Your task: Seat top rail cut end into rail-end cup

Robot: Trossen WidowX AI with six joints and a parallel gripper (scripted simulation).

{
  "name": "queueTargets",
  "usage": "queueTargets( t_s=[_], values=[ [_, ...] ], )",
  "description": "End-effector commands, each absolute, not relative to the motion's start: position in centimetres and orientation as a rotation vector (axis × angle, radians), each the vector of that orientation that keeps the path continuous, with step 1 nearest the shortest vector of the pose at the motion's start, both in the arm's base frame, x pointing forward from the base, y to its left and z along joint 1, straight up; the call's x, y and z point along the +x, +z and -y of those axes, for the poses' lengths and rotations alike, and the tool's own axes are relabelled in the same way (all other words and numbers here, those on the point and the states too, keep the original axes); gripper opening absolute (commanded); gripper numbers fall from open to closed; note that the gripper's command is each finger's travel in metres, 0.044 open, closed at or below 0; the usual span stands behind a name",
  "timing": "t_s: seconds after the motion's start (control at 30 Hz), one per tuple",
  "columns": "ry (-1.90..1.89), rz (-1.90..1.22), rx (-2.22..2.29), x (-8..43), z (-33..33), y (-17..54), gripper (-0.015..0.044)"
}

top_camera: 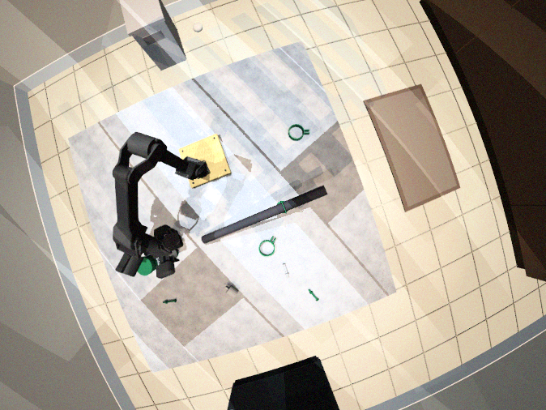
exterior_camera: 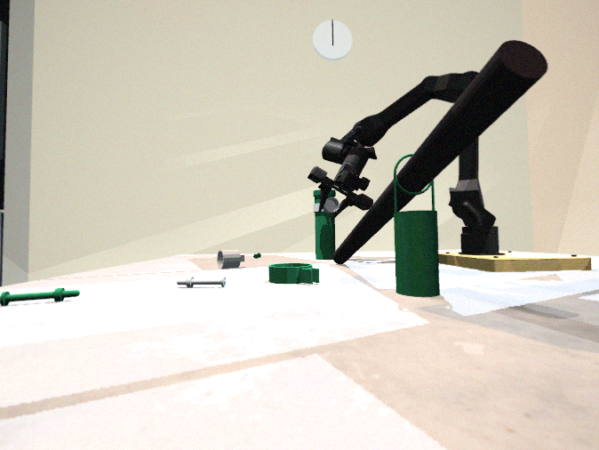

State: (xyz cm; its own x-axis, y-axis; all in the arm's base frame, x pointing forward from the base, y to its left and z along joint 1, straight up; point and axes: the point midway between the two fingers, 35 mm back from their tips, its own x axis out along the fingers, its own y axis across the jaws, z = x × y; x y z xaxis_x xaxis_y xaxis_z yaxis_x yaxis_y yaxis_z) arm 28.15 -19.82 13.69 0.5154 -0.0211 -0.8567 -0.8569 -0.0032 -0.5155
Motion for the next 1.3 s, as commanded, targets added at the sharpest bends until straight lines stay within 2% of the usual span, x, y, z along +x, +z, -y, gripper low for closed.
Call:
queueTargets(
  t_s=[0.0, 0.3, 0.63, 0.97, 1.27],
  values=[
    [0.789, -0.817, -1.431, 28.2, 19.8, 13.7, 0.021],
    [0.782, -0.826, -1.423, 28.3, 17.5, 16.0, 0.044],
    [0.758, -0.837, -1.38, 28.5, 15.7, 17.5, 0.044],
    [0.362, -1.015, -0.714, 28.8, 9.8, 21.7, 0.044],
    [0.042, -1.047, -0.21, 27.6, 5.4, 25.0, 0.044]
  ],
)
